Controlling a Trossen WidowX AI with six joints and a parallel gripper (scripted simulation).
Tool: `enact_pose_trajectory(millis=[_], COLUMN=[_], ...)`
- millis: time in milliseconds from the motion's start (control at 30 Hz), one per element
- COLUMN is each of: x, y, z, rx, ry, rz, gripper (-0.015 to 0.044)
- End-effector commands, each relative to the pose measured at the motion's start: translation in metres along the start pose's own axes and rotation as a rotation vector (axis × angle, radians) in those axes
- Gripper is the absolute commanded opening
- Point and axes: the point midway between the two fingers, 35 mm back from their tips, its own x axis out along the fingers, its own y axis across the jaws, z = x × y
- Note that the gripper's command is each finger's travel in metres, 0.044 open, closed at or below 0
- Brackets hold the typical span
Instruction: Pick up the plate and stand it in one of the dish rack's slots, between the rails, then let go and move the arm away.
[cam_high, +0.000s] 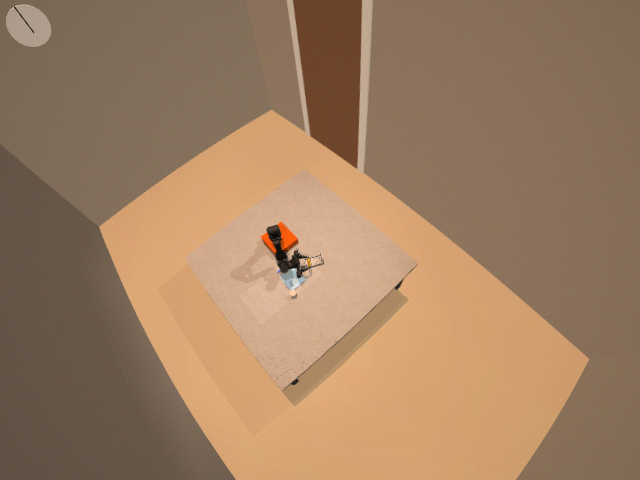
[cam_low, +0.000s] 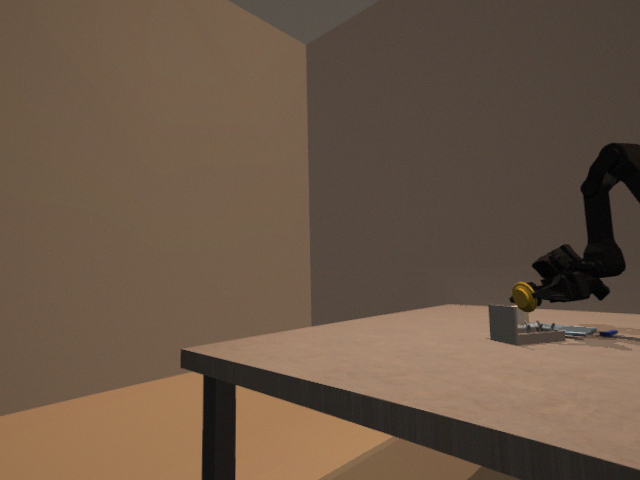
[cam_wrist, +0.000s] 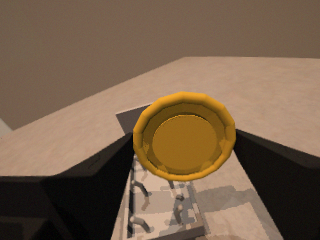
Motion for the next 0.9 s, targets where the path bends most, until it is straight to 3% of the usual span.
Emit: enact_pose_trajectory(millis=[0, 200, 867], x=[-0.006, -0.015, -0.004], y=[0.013, 0.032, 0.030], z=[-0.003, -0.002, -0.019], rx=[-0.073, -0.200, -0.217], ry=[-0.039, -0.095, -0.080], rz=[0.036, 0.084, 0.088], gripper=[0.0000, 0.0000, 0.0000])
